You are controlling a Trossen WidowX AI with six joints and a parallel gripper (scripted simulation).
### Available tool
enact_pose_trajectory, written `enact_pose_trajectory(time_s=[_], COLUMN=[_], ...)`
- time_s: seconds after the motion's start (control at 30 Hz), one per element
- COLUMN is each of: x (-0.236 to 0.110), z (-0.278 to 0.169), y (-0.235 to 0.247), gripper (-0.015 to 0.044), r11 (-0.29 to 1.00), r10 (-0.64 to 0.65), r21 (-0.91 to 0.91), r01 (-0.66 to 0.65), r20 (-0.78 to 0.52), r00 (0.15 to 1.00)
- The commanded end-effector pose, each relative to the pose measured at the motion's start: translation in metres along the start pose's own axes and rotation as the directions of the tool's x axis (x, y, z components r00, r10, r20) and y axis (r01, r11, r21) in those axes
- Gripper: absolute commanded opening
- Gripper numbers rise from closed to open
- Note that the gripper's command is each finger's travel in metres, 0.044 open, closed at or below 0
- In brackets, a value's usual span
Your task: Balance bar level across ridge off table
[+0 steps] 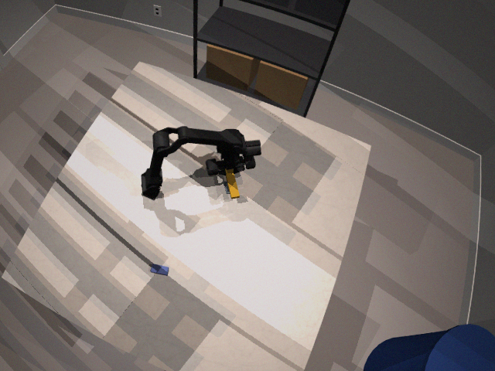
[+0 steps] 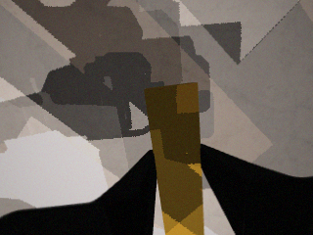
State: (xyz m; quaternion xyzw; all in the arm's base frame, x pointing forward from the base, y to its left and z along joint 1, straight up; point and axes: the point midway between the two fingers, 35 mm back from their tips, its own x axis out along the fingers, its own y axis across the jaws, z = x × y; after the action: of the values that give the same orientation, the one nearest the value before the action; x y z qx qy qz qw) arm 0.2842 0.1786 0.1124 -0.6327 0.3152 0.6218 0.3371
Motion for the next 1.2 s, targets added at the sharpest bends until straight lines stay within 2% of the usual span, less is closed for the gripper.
enact_pose_trajectory(time_s=[0.0, 0.23, 0.43, 0.47, 1.17], x=[0.0000, 0.0000, 0.0000, 0.0000, 0.0000], z=[0.0000, 0.0000, 0.0000, 0.0000, 0.0000], y=[0.0000, 0.0000, 0.0000, 0.0000, 0.0000], gripper=[0.0000, 0.0000, 0.0158, 0.0167, 0.0169], r11=[1.000, 1.000, 1.000, 1.000, 1.000], r10=[0.000, 0.000, 0.000, 0.000, 0.000], r21=[0.000, 0.000, 0.000, 0.000, 0.000], r01=[0.000, 0.000, 0.000, 0.000, 0.000], r20=[0.000, 0.000, 0.000, 0.000, 0.000], r00=[1.000, 1.000, 1.000, 1.000, 1.000])
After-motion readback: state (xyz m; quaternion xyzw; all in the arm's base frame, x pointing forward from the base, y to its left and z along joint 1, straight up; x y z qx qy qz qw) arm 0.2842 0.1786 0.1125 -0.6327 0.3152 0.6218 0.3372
